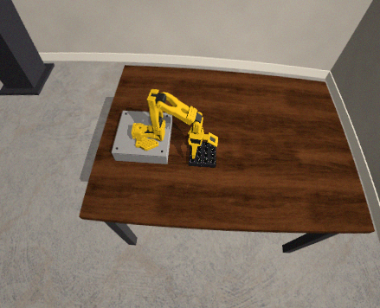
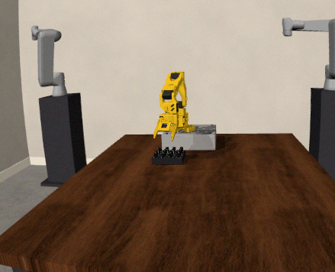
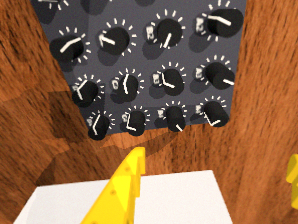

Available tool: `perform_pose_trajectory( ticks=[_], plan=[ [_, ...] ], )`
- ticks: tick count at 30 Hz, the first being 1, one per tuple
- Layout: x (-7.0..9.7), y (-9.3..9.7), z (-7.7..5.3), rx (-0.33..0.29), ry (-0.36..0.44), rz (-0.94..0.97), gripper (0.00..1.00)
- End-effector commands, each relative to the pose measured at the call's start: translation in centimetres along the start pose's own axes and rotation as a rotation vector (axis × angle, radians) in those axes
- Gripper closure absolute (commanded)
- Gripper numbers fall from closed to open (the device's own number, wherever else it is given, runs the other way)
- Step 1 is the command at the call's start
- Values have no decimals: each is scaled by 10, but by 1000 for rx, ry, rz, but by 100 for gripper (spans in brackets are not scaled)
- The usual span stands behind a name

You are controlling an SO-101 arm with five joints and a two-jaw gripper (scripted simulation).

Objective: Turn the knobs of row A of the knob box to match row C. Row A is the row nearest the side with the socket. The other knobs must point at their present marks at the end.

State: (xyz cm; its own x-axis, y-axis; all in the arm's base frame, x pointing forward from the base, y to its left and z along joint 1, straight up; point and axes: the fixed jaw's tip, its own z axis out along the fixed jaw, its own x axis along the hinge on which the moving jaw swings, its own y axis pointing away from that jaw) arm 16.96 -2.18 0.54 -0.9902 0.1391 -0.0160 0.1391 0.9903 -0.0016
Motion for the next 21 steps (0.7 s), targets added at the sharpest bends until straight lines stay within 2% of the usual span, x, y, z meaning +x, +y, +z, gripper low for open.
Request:
perform_pose_trajectory(
  ticks=[1, 10, 21],
  plan=[
    [1, 0, 1, -2, 18, 0, 60],
    [2, -1, 1, -2, 18, -37, 62],
    [4, -9, 1, -3, 17, -201, 70]
  ],
)
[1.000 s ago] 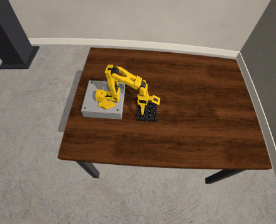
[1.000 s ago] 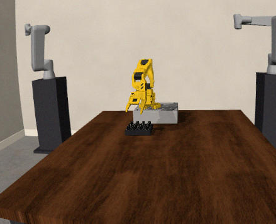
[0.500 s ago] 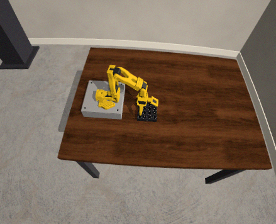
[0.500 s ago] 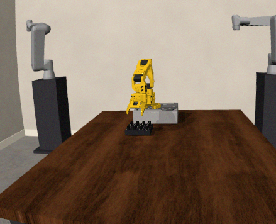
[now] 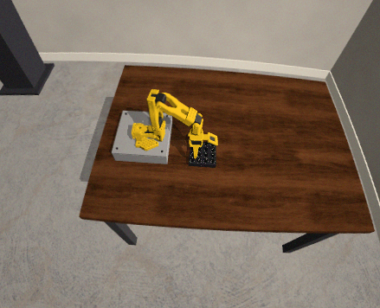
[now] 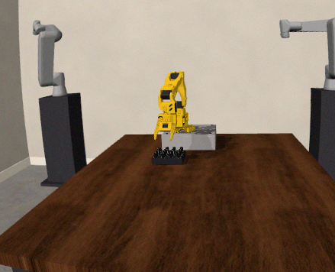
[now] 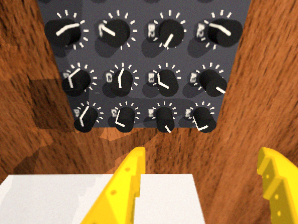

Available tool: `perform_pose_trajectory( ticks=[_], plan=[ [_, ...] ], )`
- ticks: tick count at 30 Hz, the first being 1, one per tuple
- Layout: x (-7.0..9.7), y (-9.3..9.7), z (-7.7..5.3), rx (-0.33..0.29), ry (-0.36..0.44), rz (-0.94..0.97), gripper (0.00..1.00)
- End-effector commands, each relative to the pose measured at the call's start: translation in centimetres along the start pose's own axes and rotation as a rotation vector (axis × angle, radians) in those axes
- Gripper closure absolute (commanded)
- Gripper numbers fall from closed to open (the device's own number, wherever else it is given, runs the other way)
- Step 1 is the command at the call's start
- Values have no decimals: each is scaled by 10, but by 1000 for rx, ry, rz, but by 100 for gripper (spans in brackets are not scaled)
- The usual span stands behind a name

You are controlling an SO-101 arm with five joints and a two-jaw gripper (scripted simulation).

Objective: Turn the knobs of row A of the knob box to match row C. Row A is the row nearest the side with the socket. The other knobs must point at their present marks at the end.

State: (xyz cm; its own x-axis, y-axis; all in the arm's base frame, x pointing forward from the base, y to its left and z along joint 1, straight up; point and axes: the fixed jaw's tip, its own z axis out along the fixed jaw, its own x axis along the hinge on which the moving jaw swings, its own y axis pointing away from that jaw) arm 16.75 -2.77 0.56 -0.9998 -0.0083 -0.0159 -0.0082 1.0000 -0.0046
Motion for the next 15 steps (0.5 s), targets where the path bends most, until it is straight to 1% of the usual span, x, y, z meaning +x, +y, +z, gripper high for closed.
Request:
perform_pose_trajectory(
  ticks=[1, 12, 15],
  plan=[
    [3, -4, 1, -6, 17, -78, 71],
    [9, -17, 1, -8, 16, -352, 84],
    [9, -18, 1, -8, 16, -373, 85]
  ],
)
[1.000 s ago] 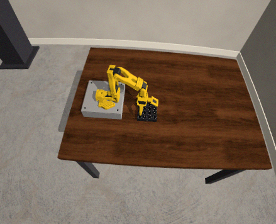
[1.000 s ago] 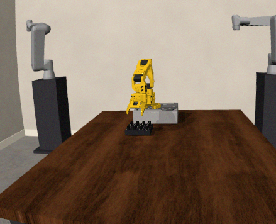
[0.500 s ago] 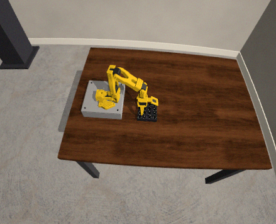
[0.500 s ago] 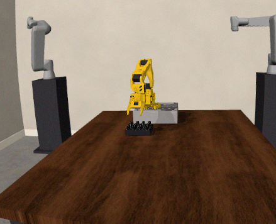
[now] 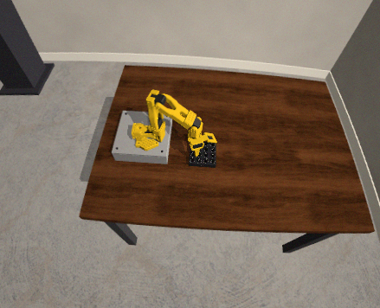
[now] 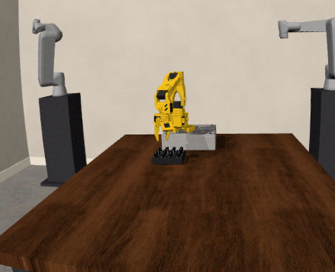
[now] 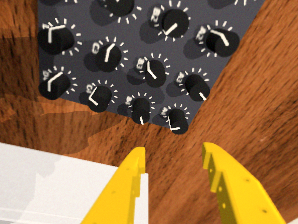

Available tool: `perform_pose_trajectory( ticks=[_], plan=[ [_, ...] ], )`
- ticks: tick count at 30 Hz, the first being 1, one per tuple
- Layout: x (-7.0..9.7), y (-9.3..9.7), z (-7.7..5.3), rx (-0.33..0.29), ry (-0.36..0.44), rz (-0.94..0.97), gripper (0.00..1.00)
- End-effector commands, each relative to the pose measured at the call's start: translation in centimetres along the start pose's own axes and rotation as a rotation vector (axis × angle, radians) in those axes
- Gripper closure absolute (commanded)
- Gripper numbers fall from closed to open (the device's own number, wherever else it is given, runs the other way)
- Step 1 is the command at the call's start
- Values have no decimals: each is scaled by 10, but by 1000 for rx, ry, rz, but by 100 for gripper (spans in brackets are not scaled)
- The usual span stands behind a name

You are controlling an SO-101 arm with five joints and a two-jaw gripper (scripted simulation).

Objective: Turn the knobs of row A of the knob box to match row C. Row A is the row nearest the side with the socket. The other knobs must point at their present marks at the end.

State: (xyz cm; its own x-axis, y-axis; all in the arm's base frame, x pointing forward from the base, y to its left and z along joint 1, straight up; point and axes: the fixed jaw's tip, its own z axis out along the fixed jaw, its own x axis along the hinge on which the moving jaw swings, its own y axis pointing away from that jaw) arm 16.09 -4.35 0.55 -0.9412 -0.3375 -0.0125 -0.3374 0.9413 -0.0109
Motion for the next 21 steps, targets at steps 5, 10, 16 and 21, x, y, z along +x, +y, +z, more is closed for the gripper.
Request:
perform_pose_trajectory(
  ticks=[5, 10, 16, 21],
  plan=[
    [6, -4, 1, -13, 13, -113, 89],
    [7, -5, 1, -13, 13, -145, 90],
    [7, -5, 1, -13, 13, -149, 90],
    [6, -6, 1, -13, 13, -149, 90]
  ],
)
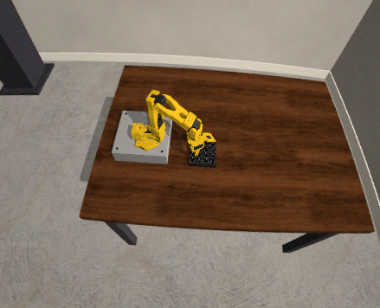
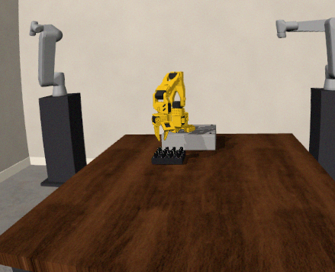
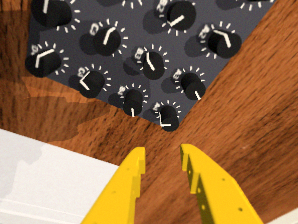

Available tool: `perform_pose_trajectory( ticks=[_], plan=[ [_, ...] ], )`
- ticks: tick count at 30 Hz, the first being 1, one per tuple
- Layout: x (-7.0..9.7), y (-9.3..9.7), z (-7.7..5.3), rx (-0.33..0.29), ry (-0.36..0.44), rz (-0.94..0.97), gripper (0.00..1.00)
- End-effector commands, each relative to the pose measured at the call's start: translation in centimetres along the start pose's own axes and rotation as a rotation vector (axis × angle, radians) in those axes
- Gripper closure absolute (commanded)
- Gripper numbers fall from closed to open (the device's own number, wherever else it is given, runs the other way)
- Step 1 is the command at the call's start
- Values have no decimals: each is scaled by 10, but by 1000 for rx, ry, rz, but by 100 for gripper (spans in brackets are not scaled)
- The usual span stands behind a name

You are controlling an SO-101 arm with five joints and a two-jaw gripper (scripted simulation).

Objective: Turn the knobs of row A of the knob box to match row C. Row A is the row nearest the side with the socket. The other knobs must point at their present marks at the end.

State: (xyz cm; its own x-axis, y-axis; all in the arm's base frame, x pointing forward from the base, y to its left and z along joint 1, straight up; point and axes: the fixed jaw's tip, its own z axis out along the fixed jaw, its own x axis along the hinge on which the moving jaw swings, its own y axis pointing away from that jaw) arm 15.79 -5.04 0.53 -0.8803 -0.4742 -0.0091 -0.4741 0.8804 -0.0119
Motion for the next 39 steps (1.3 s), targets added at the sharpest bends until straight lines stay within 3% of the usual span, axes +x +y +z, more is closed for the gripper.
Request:
perform_pose_trajectory(
  ticks=[1, 21, 39],
  plan=[
    [1, -1, 1, -13, 10, 0, 90],
    [-16, -20, 1, -13, 10, 0, 90],
    [-17, -21, 4, -13, 10, 0, 90]
  ],
)
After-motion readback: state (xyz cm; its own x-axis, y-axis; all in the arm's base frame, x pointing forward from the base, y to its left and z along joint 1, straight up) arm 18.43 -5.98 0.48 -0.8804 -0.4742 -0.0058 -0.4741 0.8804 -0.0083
